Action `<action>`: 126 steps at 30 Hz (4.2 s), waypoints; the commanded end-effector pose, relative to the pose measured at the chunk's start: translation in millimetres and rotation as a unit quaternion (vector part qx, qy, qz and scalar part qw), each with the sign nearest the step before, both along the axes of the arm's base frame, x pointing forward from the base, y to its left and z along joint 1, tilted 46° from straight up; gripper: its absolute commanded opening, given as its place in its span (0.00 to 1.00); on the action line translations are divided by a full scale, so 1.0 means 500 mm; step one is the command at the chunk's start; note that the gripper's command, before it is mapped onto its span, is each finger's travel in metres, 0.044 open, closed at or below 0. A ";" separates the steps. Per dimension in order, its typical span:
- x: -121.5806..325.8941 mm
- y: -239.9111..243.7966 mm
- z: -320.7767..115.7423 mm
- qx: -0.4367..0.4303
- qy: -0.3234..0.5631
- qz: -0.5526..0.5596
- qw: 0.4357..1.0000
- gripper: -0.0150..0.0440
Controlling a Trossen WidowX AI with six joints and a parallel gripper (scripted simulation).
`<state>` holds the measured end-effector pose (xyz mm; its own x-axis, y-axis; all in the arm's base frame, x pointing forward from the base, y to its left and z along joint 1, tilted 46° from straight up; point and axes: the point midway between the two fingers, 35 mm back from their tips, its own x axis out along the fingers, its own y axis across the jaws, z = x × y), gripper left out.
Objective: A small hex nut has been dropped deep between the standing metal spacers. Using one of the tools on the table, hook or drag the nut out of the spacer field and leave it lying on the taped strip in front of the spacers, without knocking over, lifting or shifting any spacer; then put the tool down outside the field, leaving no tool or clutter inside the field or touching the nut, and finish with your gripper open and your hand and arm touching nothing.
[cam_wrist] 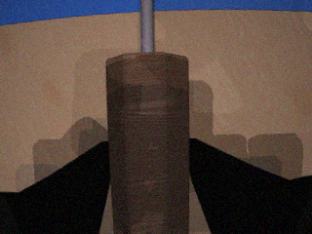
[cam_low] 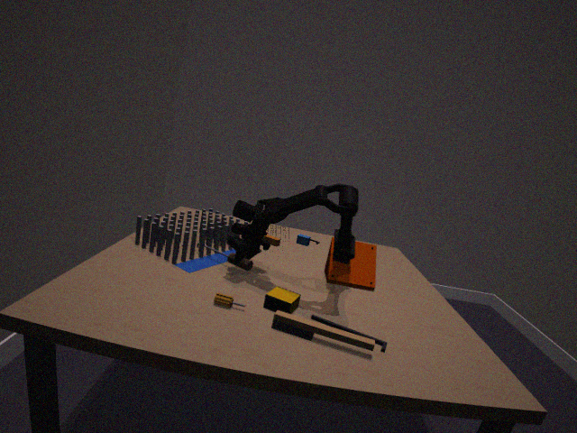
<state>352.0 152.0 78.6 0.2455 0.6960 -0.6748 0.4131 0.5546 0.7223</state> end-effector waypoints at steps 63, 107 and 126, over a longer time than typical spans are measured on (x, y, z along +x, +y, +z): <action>0.080 -0.020 -0.026 0.000 -0.003 0.002 1.000 0.25; 0.131 -0.033 -0.044 0.000 -0.004 0.001 1.000 0.25; 0.133 -0.016 -0.069 0.000 -0.003 0.000 1.000 0.25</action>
<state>418.9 143.6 47.8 0.2479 0.6999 -0.6698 0.4035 0.5539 0.7282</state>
